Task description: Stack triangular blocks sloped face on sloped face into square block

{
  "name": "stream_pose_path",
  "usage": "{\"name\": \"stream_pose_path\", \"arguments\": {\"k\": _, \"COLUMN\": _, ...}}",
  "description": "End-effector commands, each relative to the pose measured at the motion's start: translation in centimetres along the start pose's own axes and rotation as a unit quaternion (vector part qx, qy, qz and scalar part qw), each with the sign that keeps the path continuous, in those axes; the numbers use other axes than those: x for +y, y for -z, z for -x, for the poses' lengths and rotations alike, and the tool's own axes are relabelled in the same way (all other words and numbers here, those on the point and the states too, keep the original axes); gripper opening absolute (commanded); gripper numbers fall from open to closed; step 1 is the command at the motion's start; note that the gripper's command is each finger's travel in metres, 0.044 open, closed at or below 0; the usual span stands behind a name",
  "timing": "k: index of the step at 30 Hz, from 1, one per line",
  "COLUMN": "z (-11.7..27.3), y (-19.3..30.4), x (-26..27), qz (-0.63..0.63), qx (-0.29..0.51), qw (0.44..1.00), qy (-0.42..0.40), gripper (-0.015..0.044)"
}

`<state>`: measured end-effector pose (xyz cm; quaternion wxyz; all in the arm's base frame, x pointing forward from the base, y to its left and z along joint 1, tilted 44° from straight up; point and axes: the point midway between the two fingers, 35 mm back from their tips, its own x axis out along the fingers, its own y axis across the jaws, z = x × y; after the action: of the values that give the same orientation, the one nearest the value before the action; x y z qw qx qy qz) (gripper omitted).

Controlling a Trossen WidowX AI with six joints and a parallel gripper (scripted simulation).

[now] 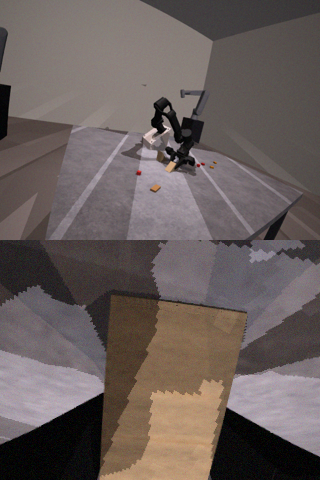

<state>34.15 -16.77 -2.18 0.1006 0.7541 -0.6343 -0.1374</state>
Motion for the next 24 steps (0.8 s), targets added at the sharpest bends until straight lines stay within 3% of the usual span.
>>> {"name": "stream_pose_path", "arguments": {"k": 1, "z": 0.0, "y": 0.0, "x": 0.0, "qz": 0.0, "qx": 0.0, "qw": 1.0, "qy": 0.0, "gripper": 0.0}}
{"name": "stream_pose_path", "arguments": {"k": 24, "z": 4.4, "y": 2.9, "x": -1.5, "qz": -0.003, "qx": -0.023, "qw": 1.0, "qy": -0.002, "gripper": 0.0}}
